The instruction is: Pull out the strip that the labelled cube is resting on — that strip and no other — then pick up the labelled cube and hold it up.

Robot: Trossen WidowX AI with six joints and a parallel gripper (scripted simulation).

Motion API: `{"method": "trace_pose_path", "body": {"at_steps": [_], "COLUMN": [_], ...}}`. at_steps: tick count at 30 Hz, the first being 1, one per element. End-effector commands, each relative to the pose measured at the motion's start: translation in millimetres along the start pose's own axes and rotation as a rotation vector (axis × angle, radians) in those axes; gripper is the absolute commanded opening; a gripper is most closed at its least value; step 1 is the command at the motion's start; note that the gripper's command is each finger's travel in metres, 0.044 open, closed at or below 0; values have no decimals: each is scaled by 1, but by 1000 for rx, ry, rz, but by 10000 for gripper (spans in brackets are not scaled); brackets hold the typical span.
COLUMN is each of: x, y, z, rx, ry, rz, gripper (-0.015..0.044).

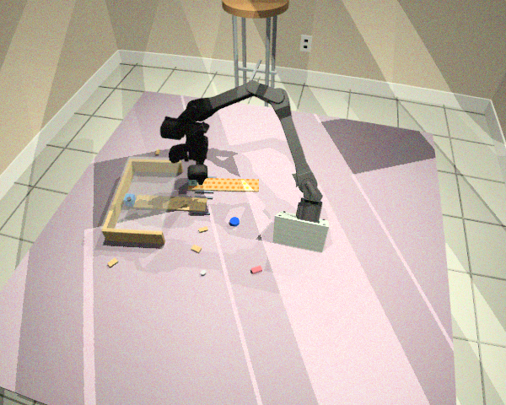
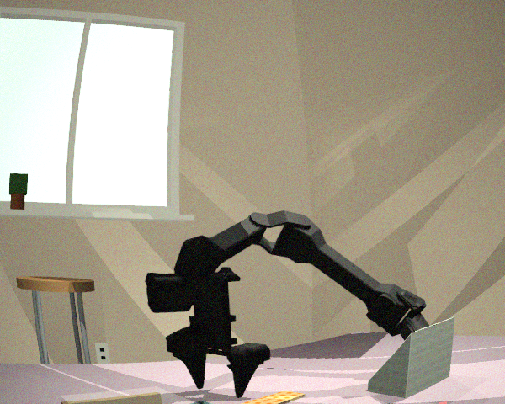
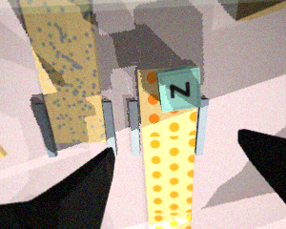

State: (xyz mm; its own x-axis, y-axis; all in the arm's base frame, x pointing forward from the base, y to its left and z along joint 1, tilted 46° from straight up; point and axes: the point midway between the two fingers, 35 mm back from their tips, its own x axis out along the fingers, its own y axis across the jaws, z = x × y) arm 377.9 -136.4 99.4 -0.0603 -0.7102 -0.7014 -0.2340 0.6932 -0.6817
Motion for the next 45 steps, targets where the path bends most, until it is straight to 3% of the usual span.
{"method": "trace_pose_path", "body": {"at_steps": [1, 10, 18, 45], "x": [-6, -13, -3, 41], "y": [-5, -11, -11, -12], "z": [14, 33, 33, 33], "rx": [11, 12, 12, 13], "ry": [-9, -10, -10, -9], "rz": [-6, -6, -6, -8], "gripper": [440, 440, 250, 250]}}
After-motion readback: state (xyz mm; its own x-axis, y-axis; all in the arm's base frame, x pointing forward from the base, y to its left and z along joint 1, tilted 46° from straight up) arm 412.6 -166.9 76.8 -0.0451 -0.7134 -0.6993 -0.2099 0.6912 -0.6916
